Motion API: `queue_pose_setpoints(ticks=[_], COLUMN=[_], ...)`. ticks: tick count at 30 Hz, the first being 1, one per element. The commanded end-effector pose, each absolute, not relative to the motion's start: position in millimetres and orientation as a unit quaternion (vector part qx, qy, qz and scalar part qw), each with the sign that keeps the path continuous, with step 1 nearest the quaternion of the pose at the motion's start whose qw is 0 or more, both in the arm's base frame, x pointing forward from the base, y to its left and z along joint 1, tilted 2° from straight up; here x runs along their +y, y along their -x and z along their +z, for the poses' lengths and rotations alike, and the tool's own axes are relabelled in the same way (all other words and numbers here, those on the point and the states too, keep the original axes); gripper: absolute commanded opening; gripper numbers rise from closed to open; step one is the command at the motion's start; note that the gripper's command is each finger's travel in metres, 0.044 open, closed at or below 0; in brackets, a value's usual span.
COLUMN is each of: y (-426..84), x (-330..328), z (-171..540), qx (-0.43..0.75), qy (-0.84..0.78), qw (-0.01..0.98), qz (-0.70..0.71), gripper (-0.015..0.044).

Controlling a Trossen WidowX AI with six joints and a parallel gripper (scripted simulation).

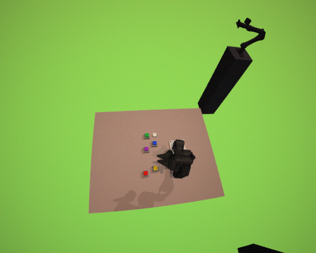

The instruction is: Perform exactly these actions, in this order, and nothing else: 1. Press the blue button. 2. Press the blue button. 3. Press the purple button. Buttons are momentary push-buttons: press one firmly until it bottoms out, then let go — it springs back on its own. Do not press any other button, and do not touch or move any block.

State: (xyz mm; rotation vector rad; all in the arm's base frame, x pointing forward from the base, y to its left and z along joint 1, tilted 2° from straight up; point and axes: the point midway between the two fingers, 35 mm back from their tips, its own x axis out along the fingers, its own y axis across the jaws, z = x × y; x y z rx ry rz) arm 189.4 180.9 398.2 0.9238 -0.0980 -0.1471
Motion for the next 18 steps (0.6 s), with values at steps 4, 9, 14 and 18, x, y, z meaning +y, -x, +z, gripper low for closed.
queue_pose_setpoints(ticks=[4,9,14,18], y=[-165.3,-133.0,-123.2,-127.4], x=[171.4,124.6,65.7,15.5], z=[440.0,503.0,533.1,540.6], qx=[-0.05,-0.026,0.001,0.016], qy=[-0.609,-0.855,-0.951,-0.967], qw=[0.791,0.487,0.199,-0.023], qz=[0.04,0.177,0.236,0.253], gripper=[0.04,0.04,0.04,0.04])
